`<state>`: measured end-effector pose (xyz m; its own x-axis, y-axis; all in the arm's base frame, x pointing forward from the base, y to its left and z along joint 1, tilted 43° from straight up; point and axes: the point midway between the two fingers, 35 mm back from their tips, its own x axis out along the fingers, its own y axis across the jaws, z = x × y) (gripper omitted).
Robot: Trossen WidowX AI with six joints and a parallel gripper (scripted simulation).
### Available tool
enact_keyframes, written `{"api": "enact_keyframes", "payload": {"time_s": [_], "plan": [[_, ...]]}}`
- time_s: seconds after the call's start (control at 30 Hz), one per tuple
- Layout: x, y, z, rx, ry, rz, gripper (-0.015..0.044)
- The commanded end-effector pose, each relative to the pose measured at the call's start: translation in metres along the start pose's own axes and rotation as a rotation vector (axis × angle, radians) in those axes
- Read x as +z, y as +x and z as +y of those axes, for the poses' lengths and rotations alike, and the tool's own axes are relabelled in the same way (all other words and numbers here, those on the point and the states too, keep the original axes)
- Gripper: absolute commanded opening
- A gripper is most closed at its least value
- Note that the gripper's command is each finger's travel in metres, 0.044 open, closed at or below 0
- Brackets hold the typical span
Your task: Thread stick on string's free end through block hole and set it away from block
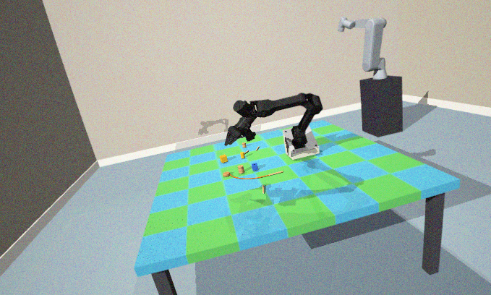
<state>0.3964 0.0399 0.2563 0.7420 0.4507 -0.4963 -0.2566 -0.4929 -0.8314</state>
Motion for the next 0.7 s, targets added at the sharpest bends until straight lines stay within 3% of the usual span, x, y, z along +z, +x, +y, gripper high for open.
{"api": "enact_keyframes", "payload": {"time_s": [0.0, 0.37, 0.67], "plan": [[0.014, 0.021, 0.054, 0.143, 0.169, -0.12, 0.044], [0.097, 0.028, 0.197, 0.623, 0.84, -0.516, 0.044], [0.11, 0.023, 0.209, 0.685, 0.94, -0.566, 0.044]]}}
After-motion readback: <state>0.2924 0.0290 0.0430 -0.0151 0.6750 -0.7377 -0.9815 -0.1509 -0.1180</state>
